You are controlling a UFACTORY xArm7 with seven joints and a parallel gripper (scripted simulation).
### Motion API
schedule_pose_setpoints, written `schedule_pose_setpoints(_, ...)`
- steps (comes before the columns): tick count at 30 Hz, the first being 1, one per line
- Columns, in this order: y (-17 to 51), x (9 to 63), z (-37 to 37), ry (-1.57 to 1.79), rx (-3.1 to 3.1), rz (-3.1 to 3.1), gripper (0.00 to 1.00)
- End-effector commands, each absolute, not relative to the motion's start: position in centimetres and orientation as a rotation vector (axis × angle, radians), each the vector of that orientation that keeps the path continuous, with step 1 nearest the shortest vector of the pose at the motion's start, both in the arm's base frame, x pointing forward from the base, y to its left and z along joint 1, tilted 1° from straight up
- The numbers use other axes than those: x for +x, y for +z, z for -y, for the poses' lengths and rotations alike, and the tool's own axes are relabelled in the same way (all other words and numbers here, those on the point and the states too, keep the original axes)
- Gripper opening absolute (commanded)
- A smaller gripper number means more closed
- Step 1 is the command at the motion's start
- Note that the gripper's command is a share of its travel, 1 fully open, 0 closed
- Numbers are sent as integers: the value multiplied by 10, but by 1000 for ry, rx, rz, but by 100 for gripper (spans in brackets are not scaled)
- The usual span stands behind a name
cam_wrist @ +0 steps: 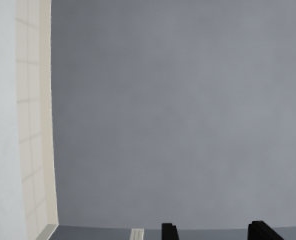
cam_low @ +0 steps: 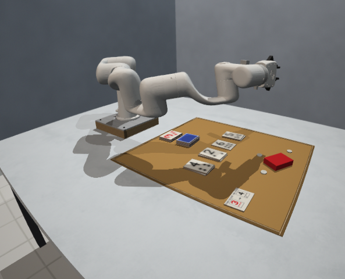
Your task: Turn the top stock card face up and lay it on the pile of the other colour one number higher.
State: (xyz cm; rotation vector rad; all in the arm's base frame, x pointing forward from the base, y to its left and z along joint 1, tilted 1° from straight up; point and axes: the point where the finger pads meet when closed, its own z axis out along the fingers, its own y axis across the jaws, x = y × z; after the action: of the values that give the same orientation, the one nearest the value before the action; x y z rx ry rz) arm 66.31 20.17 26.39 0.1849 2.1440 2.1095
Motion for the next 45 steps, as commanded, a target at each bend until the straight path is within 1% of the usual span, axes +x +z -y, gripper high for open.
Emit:
schedule_pose_setpoints(1,267,663,-201,2109,180,-2141,45)
schedule_pose_setpoints(17,267,663,-201,2109,180,-2141,45)
schedule_pose_setpoints(18,267,663,-201,2107,178,-2141,100)
schedule_pose_setpoints(20,267,657,-201,2075,125,-2154,100)
schedule_pose_setpoints(22,265,638,-200,1971,-36,-2192,100)
schedule_pose_setpoints(23,262,622,-199,1886,-161,-2217,100)
schedule_pose_setpoints(25,245,583,-192,1839,-232,-2239,100)
schedule_pose_setpoints(29,245,583,-192,1693,-427,-2264,100)
schedule_pose_setpoints(30,231,560,-185,1658,-482,-2280,100)
schedule_pose_setpoints(32,231,560,-185,1578,-577,-2287,100)
schedule_pose_setpoints(34,231,560,-185,1578,-577,-2287,100)
schedule_pose_setpoints(35,213,536,-174,1462,-723,-2305,100)
schedule_pose_setpoints(39,213,536,-174,1324,-868,-2301,100)
schedule_pose_setpoints(40,192,512,-160,1276,-938,-2318,100)
schedule_pose_setpoints(44,192,512,-160,1148,-1066,-2306,100)
schedule_pose_setpoints(45,169,489,-142,1066,-1167,-2317,100)
